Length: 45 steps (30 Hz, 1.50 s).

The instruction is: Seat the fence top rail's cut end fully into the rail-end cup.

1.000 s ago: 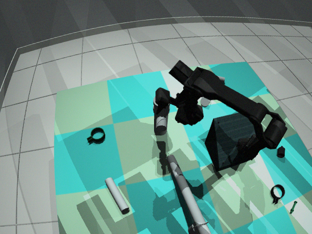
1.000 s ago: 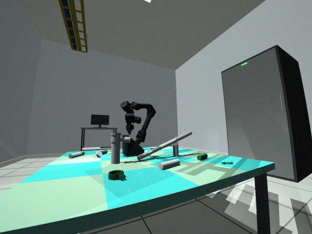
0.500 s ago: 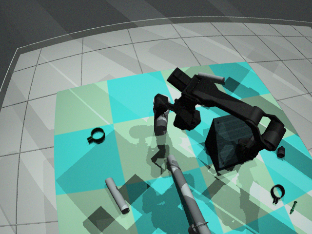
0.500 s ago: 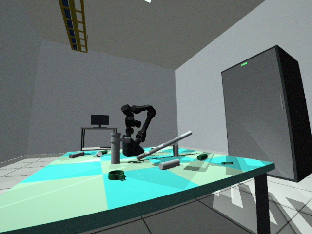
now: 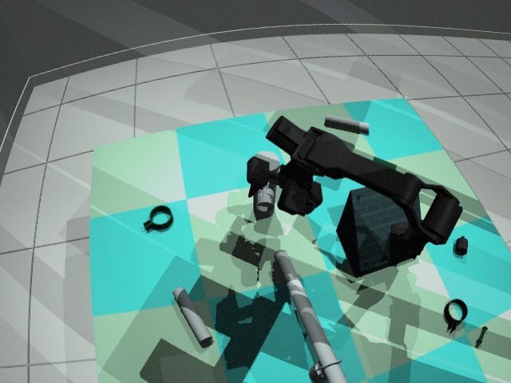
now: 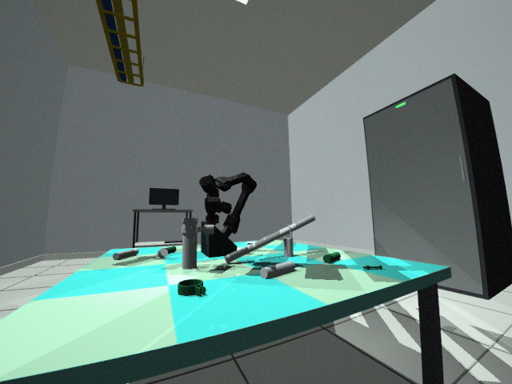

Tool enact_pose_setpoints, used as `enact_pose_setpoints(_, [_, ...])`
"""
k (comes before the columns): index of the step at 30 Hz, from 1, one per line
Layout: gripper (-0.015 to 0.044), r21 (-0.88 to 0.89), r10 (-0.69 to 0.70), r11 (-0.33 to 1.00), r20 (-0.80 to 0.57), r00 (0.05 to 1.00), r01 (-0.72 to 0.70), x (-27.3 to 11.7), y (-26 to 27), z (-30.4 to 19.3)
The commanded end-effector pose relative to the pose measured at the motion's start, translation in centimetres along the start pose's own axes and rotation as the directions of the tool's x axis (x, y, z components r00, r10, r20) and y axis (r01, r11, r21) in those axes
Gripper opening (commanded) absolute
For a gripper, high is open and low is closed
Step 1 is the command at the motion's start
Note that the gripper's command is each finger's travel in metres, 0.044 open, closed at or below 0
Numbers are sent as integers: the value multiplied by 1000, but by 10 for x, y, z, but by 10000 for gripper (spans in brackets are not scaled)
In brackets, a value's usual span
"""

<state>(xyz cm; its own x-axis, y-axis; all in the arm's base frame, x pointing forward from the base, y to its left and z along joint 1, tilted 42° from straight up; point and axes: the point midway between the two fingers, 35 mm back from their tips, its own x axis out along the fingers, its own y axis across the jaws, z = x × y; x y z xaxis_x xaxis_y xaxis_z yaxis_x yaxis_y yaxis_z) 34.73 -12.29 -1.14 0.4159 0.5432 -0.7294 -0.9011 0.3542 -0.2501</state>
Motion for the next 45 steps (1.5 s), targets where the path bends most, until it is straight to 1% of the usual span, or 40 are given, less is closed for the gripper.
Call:
enact_pose_setpoints(1, [440, 6, 3, 1000, -3, 1000, -3, 7, 1, -1])
enact_pose_setpoints(23, [440, 5, 1, 1000, 1, 1000, -1, 41, 3, 1])
enact_pose_setpoints(36, [99, 5, 1, 1000, 1, 1000, -1, 41, 3, 1])
enact_pose_setpoints(38, [85, 5, 1, 1000, 1, 1000, -1, 41, 3, 1])
enact_pose_setpoints(41, [7, -8, 1, 1000, 8, 1000, -1, 41, 4, 1])
enact_pose_setpoints(45, [0, -33, 1, 999, 23, 1000, -1, 39, 6, 1])
